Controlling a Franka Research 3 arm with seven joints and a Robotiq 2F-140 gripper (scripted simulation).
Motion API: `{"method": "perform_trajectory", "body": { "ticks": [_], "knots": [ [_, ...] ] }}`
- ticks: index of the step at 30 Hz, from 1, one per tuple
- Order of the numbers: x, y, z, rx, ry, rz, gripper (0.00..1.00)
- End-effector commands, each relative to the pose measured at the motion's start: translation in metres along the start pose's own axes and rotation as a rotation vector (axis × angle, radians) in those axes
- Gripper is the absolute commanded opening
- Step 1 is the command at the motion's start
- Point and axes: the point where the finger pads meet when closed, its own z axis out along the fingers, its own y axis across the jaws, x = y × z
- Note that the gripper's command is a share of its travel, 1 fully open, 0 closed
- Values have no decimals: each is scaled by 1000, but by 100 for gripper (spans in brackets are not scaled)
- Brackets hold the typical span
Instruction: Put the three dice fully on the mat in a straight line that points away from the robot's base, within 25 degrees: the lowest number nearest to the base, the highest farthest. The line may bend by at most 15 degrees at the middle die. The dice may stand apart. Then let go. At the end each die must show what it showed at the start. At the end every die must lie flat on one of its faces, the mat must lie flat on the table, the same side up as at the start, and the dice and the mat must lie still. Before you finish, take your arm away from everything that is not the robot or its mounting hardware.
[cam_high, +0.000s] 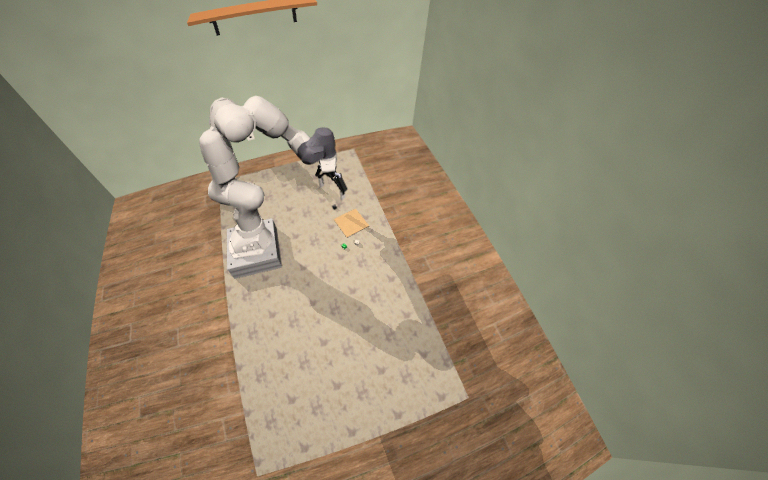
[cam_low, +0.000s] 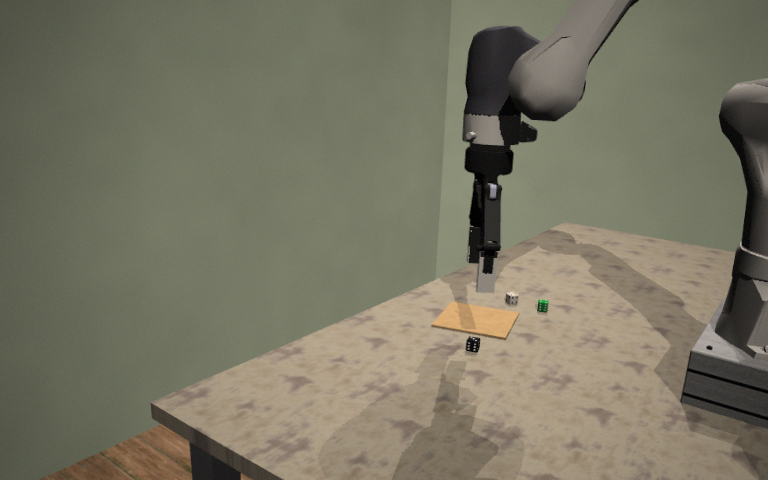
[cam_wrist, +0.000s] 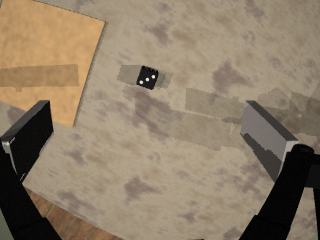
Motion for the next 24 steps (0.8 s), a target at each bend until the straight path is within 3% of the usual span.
{"method": "perform_trajectory", "body": {
  "ticks": [1, 24],
  "knots": [
    [-1, 0, 2, -22, -5, -172, 100],
    [-1, 0, 11, -21, -9, -529, 100]
  ]
}}
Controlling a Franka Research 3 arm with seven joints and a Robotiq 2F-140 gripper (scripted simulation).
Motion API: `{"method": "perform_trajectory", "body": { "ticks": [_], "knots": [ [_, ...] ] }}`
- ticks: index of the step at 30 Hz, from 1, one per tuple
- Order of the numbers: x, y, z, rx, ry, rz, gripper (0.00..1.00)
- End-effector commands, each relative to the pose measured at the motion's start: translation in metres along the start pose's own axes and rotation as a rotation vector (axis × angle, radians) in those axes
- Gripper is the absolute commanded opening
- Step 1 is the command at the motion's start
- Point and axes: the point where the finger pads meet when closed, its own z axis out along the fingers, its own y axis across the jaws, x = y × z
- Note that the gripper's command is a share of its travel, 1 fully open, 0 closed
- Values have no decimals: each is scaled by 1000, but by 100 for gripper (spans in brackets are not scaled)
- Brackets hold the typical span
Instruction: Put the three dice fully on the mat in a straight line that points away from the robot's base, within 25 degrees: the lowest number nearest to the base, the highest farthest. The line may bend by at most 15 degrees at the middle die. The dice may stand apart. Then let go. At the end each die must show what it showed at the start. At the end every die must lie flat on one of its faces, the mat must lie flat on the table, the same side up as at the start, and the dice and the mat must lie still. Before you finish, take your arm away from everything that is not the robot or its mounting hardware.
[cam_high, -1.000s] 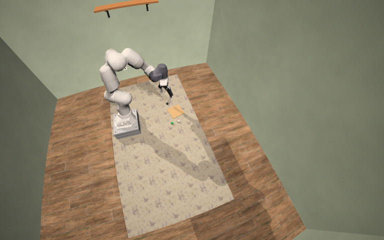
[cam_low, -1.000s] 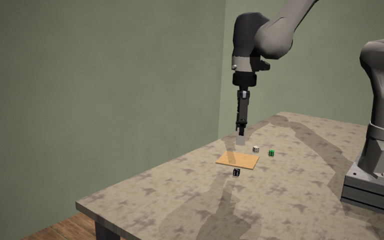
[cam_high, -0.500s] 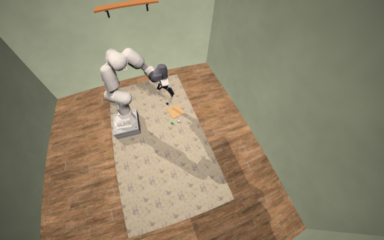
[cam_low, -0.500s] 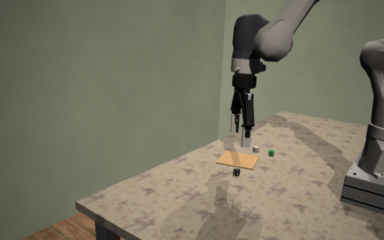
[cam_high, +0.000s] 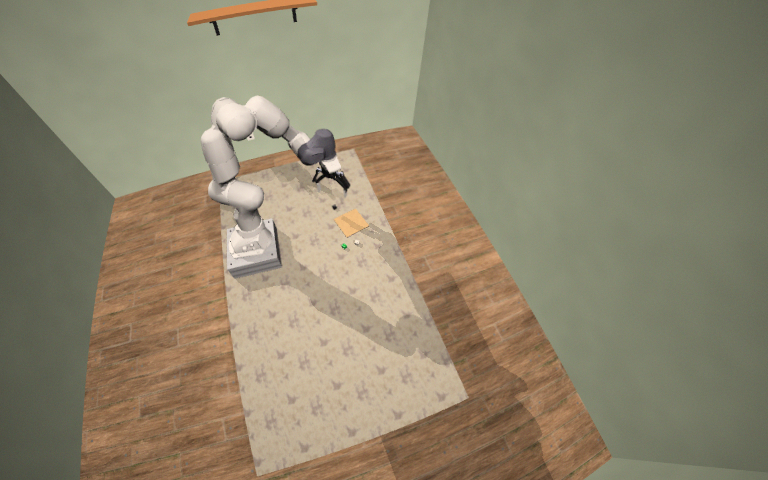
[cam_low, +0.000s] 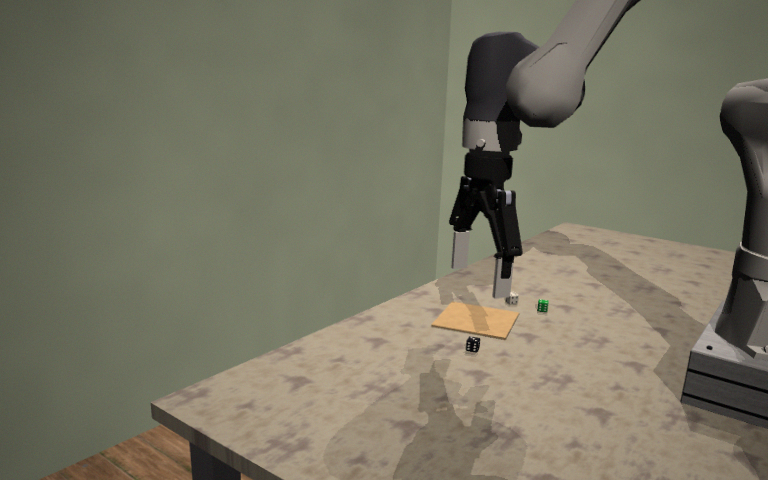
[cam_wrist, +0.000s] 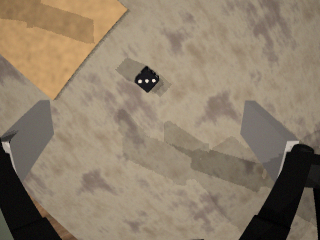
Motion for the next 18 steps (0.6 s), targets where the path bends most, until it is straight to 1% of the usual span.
{"method": "perform_trajectory", "body": {
  "ticks": [1, 13, 15, 18],
  "knots": [
    [0, -1, 2, -21, -14, -171, 100],
    [0, -1, 7, -20, -15, -363, 100],
    [0, -1, 7, -20, -15, -363, 100],
    [0, -1, 9, -19, -16, -435, 100]
  ]
}}
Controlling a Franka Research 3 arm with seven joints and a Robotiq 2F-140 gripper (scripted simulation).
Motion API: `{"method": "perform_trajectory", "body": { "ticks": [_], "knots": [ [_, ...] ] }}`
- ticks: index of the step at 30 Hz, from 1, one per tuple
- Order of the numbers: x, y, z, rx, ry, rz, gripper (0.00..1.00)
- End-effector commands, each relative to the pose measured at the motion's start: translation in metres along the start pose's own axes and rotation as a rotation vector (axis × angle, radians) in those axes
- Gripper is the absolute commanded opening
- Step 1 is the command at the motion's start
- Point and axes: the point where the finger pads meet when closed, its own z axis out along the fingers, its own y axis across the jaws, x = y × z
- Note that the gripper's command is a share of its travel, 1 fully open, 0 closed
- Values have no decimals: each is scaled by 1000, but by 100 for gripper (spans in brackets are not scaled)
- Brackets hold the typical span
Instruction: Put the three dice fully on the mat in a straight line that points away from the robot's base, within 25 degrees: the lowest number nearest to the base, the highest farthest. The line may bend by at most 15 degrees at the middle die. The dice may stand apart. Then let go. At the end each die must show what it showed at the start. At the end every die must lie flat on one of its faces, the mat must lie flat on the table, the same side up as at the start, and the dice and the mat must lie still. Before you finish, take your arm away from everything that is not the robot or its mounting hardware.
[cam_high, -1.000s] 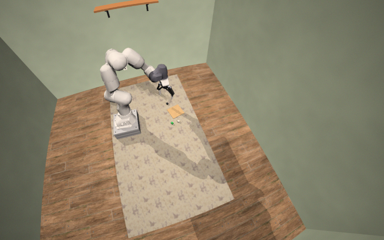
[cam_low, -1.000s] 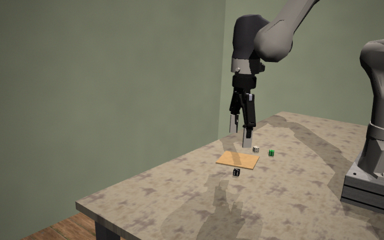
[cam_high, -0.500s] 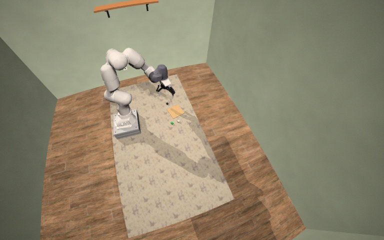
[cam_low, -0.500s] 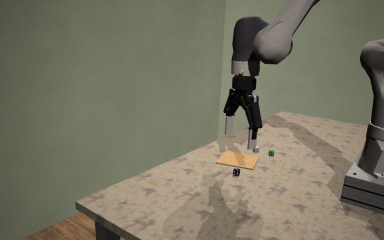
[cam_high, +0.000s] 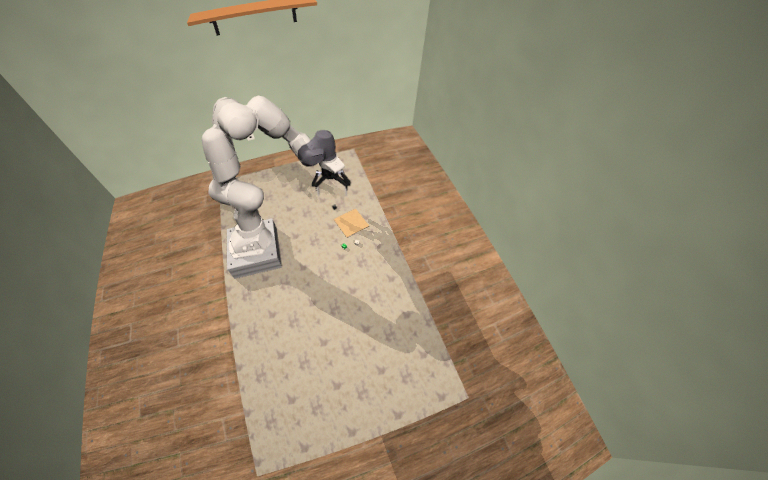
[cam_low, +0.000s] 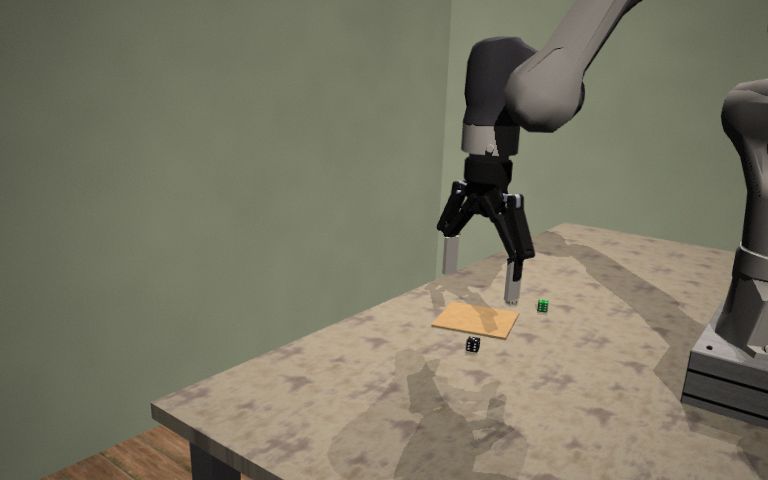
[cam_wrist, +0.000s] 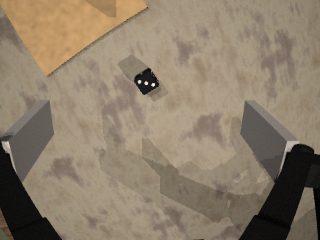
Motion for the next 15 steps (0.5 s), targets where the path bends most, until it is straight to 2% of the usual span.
{"method": "perform_trajectory", "body": {
  "ticks": [1, 15],
  "knots": [
    [0, -1, 2, -15, -19, -172, 100],
    [0, -1, 8, -12, -20, -394, 100]
  ]
}}
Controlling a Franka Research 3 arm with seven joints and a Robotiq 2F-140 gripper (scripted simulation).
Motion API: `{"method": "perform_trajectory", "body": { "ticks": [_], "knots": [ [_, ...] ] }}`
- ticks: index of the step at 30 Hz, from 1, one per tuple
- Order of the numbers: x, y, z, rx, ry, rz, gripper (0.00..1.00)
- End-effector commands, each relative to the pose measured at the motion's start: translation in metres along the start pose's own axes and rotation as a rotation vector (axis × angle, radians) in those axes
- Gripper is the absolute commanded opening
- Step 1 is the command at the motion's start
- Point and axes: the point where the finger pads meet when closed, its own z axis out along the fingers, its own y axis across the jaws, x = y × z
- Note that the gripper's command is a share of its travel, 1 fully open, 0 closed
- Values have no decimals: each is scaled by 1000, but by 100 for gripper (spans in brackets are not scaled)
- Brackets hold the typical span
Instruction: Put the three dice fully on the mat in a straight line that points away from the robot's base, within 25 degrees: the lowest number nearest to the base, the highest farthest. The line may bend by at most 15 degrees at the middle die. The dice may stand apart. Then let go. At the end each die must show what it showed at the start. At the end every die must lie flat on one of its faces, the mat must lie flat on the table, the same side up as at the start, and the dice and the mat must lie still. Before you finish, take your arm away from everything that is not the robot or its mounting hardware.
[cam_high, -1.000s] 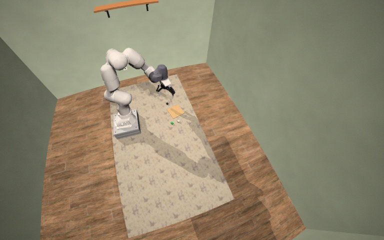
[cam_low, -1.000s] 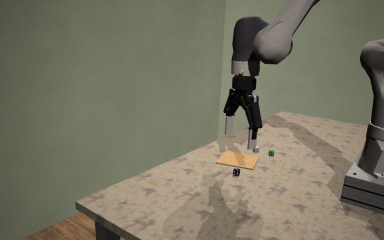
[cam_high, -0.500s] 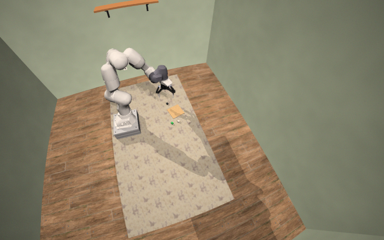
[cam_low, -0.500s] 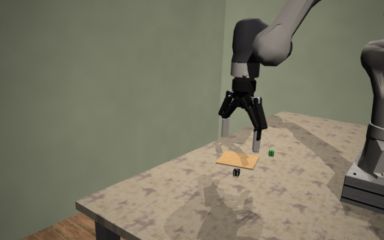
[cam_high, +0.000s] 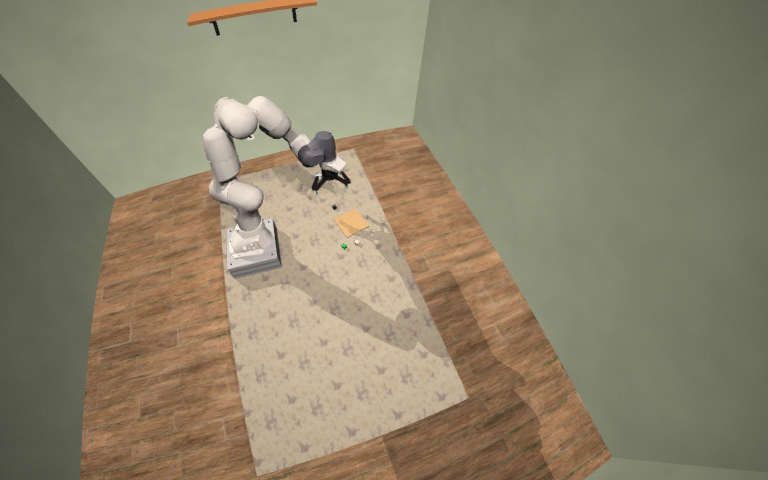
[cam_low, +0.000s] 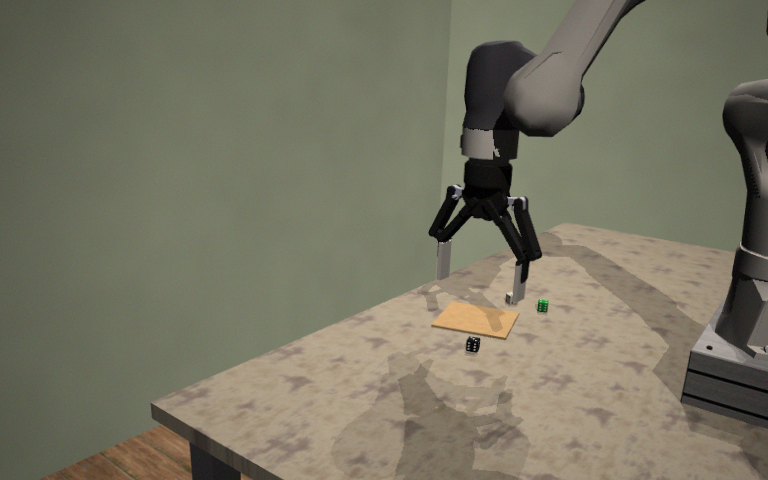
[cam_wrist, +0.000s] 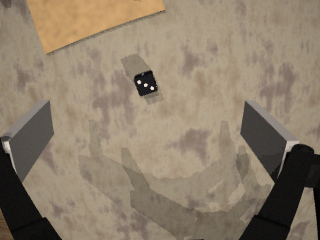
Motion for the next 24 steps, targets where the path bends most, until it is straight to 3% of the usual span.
{"method": "perform_trajectory", "body": {
  "ticks": [1, 11, 16, 17, 24],
  "knots": [
    [0, -1, 2, -9, -23, -164, 100],
    [1, -1, 6, -7, -23, -333, 100],
    [1, -1, 6, -7, -23, -345, 100],
    [1, -1, 6, -7, -23, -345, 21],
    [1, -1, 6, -7, -23, -345, 21]
  ]
}}
